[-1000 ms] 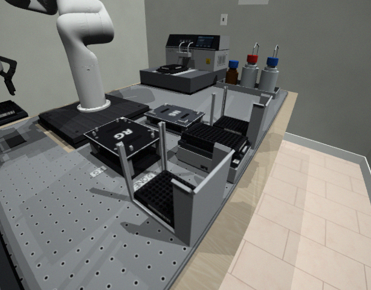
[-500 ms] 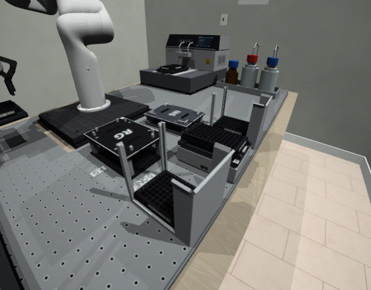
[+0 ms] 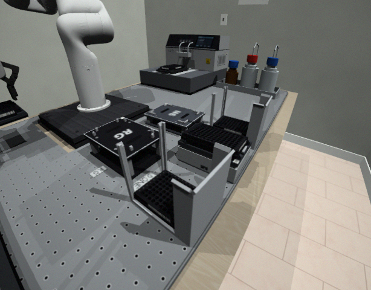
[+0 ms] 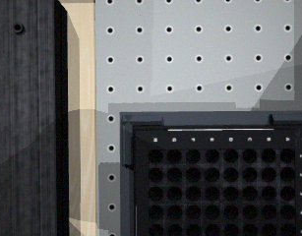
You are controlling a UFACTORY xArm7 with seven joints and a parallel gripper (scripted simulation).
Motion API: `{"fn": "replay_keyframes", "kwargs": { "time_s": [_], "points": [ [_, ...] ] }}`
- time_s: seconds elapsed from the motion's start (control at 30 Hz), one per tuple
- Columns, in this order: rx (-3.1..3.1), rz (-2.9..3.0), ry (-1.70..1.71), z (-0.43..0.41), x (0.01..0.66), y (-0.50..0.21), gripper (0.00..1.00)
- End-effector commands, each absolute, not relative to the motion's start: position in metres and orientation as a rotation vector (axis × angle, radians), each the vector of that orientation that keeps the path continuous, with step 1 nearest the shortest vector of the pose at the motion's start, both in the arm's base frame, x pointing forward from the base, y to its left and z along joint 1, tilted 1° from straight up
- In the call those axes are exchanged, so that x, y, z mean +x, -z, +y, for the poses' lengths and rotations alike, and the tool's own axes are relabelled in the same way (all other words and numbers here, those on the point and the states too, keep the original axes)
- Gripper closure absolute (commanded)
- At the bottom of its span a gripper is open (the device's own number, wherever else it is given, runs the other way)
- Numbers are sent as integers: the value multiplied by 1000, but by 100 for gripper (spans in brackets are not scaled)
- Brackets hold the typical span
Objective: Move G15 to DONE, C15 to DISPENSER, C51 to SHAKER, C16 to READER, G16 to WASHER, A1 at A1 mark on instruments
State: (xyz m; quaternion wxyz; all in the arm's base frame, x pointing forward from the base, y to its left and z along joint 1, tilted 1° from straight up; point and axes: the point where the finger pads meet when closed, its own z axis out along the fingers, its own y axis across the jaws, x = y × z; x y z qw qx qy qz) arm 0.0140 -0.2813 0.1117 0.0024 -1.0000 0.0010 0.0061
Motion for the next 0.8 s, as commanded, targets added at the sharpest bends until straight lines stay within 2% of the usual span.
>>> {"fn": "replay_keyframes", "kwargs": {
  "time_s": [0.0,0.77],
  "points": [
    [-3140,4,-19,-283,14,-109,0],
    [-3140,4,-19,-283,14,-107,0]
  ]
}}
